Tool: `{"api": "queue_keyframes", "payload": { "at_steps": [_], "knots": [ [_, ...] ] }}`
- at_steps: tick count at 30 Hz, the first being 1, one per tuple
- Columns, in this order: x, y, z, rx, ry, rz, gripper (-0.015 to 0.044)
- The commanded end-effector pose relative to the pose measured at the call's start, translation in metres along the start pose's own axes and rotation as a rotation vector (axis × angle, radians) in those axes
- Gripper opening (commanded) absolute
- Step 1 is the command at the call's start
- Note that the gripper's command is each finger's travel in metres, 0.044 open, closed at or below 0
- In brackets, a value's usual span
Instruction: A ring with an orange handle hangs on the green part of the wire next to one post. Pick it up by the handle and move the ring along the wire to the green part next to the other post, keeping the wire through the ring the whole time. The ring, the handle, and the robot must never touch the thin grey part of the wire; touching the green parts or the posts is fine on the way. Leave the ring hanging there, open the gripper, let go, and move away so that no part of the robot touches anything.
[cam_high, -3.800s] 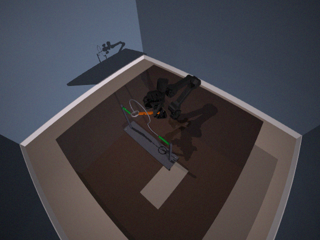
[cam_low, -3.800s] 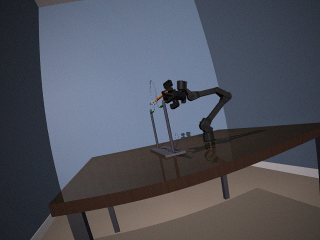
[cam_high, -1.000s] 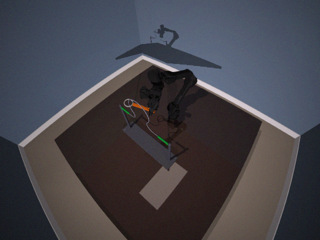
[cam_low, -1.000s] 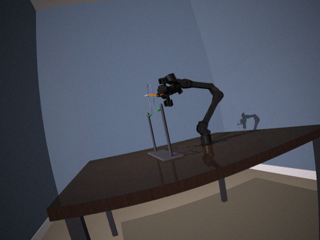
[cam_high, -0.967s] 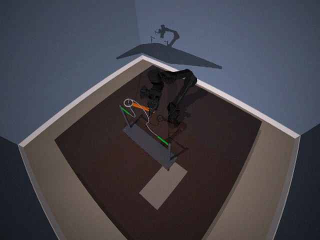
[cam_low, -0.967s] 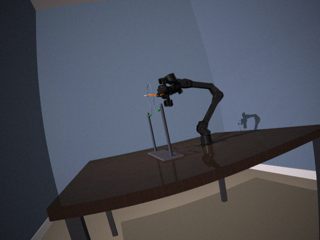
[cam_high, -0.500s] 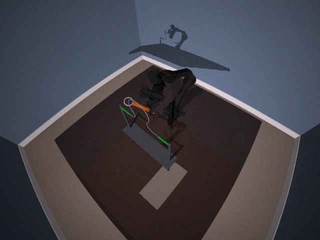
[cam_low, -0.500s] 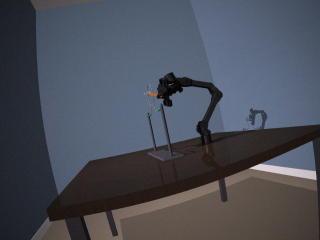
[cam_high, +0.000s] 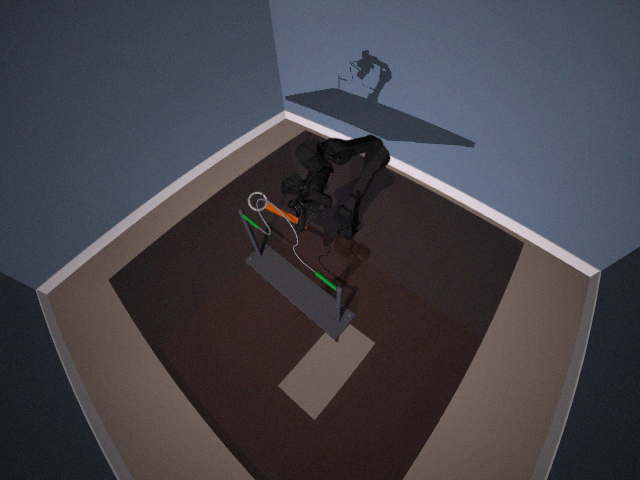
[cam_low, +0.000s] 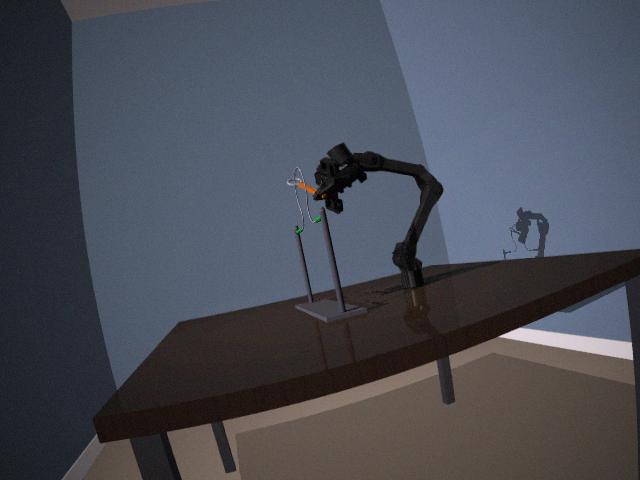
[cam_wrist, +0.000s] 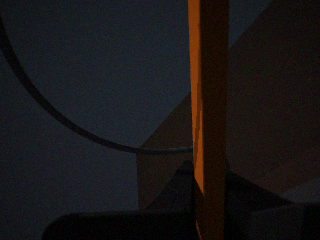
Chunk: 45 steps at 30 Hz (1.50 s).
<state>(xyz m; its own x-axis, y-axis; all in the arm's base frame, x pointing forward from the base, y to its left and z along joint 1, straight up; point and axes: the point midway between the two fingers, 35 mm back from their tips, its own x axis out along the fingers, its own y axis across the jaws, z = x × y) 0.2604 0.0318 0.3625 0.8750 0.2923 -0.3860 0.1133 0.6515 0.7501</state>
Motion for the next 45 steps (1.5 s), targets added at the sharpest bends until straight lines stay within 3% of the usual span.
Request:
{"api": "queue_keyframes", "payload": {
  "at_steps": [1,45],
  "knots": [
    [-0.001,-0.001,0.001,-0.056,-0.01,-0.028,-0.015],
    [-0.001,-0.022,0.007,-0.568,-0.085,-0.316,-0.015]
  ]
}}
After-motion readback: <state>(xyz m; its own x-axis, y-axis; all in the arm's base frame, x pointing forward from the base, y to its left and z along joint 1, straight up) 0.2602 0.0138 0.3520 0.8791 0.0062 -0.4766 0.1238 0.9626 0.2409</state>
